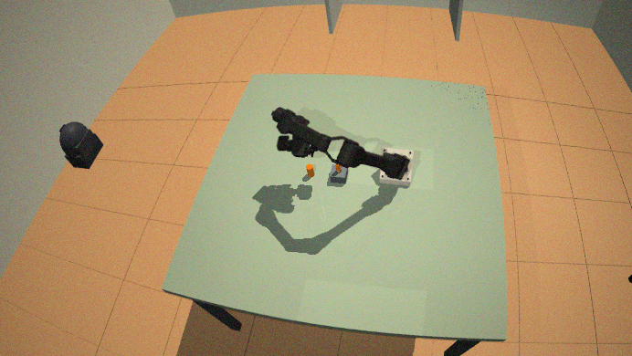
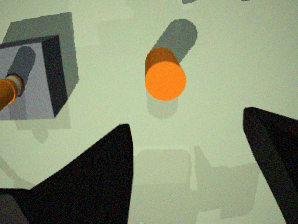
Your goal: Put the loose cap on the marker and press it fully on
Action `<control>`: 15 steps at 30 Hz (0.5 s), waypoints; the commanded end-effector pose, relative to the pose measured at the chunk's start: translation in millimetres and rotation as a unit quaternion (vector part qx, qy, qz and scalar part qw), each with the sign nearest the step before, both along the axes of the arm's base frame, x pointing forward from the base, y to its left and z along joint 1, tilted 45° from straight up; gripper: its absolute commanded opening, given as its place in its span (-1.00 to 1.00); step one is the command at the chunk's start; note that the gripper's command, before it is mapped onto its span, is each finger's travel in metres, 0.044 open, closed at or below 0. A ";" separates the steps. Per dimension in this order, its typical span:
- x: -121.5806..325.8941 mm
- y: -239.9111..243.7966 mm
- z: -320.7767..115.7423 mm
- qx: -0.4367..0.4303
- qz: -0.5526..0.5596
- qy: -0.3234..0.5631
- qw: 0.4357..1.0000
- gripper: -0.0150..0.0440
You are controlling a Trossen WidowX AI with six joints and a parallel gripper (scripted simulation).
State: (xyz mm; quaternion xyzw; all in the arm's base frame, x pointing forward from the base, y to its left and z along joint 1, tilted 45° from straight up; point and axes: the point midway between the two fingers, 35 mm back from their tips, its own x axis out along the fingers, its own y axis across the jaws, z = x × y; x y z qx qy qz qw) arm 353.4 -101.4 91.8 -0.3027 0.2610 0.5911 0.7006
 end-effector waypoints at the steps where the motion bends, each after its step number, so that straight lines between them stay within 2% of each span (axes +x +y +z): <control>1: -2.7 2.0 -0.6 0.013 -0.002 0.006 1.000 0.32; 6: 1.9 23.8 -25.0 0.013 -0.002 0.006 1.000 0.32; 15: 3.0 34.8 -37.9 0.014 -0.002 0.005 1.000 0.32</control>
